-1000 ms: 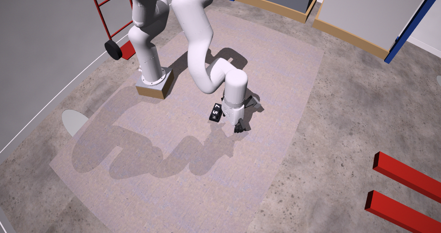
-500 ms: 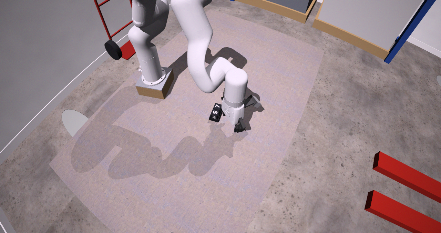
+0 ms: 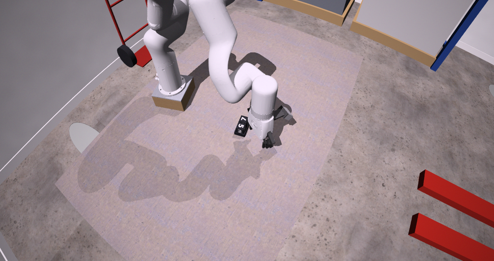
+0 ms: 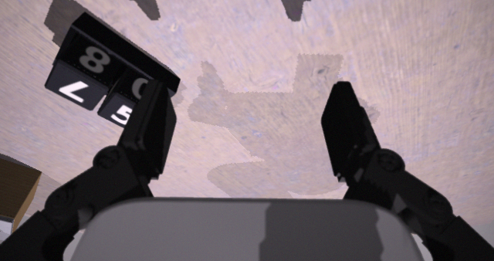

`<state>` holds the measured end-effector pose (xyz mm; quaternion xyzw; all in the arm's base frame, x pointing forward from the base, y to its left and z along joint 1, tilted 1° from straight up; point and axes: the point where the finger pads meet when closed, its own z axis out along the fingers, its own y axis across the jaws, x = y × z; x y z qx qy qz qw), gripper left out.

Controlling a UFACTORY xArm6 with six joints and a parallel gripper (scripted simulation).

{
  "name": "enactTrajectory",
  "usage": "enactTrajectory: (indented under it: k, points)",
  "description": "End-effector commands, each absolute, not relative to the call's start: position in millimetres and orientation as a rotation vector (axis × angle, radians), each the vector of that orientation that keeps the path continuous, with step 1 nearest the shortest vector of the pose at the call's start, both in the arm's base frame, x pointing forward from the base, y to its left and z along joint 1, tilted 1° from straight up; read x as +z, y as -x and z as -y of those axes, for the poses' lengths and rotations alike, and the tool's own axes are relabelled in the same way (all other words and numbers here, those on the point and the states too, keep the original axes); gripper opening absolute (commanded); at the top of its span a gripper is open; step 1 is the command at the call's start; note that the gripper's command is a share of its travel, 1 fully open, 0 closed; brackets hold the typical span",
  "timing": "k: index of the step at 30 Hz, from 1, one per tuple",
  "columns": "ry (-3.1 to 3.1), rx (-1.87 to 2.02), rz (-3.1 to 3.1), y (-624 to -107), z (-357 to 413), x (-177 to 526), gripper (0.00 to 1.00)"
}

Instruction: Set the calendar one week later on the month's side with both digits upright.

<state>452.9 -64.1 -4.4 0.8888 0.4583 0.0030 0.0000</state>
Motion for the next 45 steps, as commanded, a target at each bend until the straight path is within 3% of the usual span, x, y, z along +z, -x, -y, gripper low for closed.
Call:
enactTrajectory:
  k: [1, 45]
  points:
    - [-2.79, 0.015, -1.438, -456, 74, -3, 1.0]
    - [-2.79, 0.015, -1.438, -459, 93, -15, 1.0]
